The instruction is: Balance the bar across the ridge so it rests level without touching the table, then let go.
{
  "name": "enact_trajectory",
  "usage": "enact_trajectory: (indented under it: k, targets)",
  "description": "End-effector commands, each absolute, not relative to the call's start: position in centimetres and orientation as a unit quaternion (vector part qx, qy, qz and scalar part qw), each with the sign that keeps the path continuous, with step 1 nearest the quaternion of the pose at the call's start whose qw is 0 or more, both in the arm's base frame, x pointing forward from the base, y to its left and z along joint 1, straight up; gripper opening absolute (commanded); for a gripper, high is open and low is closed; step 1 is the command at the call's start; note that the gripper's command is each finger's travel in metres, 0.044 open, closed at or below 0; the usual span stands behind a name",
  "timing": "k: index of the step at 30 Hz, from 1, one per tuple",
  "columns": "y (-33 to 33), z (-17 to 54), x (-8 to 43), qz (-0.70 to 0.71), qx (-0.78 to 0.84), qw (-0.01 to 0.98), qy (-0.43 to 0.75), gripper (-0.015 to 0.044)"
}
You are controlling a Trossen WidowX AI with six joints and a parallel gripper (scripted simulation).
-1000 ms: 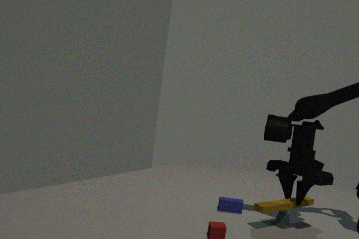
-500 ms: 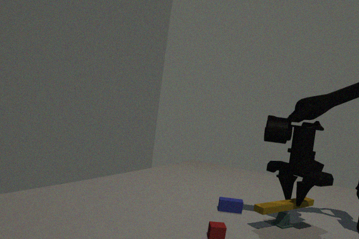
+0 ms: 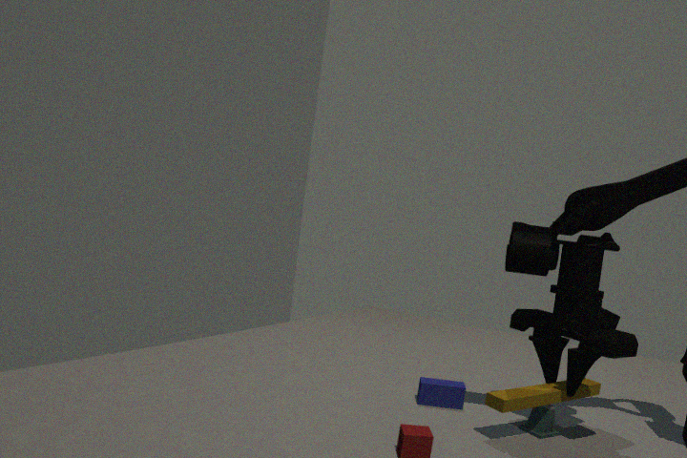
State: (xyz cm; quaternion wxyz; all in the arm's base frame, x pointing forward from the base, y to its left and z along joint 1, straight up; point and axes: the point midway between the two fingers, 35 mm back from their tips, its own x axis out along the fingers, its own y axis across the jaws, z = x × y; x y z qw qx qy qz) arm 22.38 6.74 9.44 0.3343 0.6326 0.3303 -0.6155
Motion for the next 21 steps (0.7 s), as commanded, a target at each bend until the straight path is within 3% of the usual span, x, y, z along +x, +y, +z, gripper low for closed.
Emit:
enact_trajectory:
  k: [1,21]
  targets:
    - [6.78,9.38,22.40,-0.616,0.634,0.333,0.329,0.0000]
    - [6.79,9.22,22.41,-0.616,0.634,0.333,0.329,0.0000]
